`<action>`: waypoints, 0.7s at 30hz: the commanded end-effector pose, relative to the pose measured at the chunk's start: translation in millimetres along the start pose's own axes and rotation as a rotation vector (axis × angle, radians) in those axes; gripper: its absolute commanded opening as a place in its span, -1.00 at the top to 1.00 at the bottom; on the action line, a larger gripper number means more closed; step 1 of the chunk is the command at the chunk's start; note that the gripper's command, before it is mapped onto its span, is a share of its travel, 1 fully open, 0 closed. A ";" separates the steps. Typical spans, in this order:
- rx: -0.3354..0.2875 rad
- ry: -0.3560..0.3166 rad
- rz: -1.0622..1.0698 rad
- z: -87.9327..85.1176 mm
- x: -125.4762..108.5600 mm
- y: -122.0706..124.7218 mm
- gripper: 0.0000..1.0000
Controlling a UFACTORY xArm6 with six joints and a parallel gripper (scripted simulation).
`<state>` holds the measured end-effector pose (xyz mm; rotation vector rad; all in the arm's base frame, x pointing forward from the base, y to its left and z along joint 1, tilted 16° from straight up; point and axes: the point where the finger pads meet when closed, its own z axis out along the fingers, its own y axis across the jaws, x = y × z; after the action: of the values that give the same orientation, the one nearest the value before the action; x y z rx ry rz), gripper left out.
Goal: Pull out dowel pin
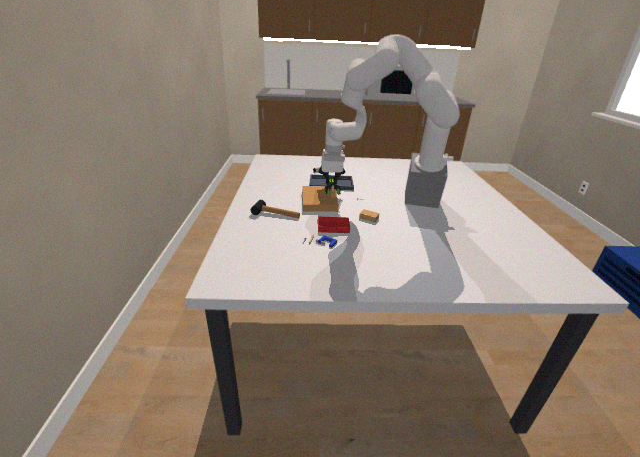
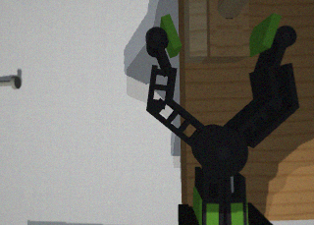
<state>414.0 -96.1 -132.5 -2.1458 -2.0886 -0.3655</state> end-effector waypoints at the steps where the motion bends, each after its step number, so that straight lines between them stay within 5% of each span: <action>1: -0.004 -0.001 0.000 -1.3 -0.5 1.8 0.47; 21: -0.004 -0.001 0.000 -1.3 -0.5 1.8 0.37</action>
<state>414.0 -96.1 -132.5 -2.1458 -2.0886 -0.3655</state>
